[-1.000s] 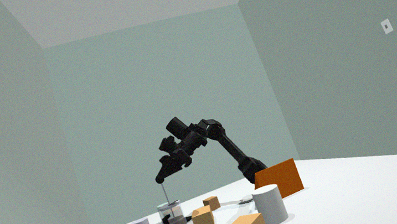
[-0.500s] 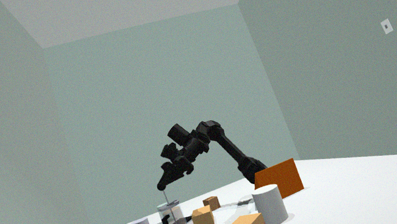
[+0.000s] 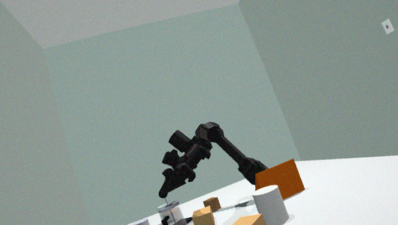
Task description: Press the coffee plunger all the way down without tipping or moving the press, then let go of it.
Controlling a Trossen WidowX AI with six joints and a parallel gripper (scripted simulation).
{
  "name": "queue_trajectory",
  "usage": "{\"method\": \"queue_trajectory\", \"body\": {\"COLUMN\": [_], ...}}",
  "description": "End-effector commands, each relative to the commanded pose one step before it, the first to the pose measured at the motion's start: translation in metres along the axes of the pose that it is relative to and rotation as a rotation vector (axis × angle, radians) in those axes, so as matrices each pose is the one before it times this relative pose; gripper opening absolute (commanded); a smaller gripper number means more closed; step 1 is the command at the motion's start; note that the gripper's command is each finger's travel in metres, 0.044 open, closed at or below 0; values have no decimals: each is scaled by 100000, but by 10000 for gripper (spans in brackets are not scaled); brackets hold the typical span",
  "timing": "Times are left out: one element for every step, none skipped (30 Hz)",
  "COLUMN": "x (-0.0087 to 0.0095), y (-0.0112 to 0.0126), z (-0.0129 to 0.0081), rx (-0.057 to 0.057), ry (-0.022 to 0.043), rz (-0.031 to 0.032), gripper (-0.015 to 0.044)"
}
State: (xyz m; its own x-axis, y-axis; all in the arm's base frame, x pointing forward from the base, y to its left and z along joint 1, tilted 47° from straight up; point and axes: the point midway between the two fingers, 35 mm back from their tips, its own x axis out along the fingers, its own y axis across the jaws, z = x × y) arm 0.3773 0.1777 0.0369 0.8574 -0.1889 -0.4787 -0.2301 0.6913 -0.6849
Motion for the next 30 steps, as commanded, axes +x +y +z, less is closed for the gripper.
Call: {"method": "queue_trajectory", "body": {"x": [710, 15, 13, 11, 10, 8, 7, 7, 6, 6, 6, 6, 5, 5, 8, 5, 5, 4, 4, 0, 4, 5, 4, 7, -9, -18, 9, 22, 14, 7], "y": [-37, 2, 2, 3, 4, 5, 6, 7, 7, 8, 8, 8, 7, 7, 12, 7, 8, 8, 8, 0, 5, 6, 5, 8, 1, 2, 3, 10, 7, 11], "z": [-1456, 17, 15, 14, 14, 14, 13, 12, 11, 10, 9, 8, 8, 7, 11, 6, 5, 5, 5, 0, 7, 10, 9, 15, 22, 44, -8, -13, -9, 9], "rx": [-2630, 2, 2, 2, 2, 2, 2, 2, 2, 2, 2, 2, 2, 2, 3, 2, 2, 2, 2, 0, 1, 1, 1, 1, 1, 2, 0, 2, 1, 1], "ry": [4048, -1, -1, -1, -1, -1, -1, -1, -1, -1, -1, -1, -1, 0, -1, 0, 0, 0, 0, 0, 0, -1, 0, -1, 0, 0, 0, -1, -1, -1], "rz": [-460, -3, -3, -2, -2, -2, -2, -2, -2, -2, -2, -2, -2, -2, -3, -2, -2, -2, -2, 0, 0, -1, 0, -1, 1, 2, -1, -4, -2, 0], "gripper": [116, 116, 116, 116, 116, 116, 116, 116, 116, 116, 116, 116, 116, 116, 116, 116, 116, 116, 116, 116, 116, 116, 116, 116, 116, 116, 116, 116, 116, 116]}}
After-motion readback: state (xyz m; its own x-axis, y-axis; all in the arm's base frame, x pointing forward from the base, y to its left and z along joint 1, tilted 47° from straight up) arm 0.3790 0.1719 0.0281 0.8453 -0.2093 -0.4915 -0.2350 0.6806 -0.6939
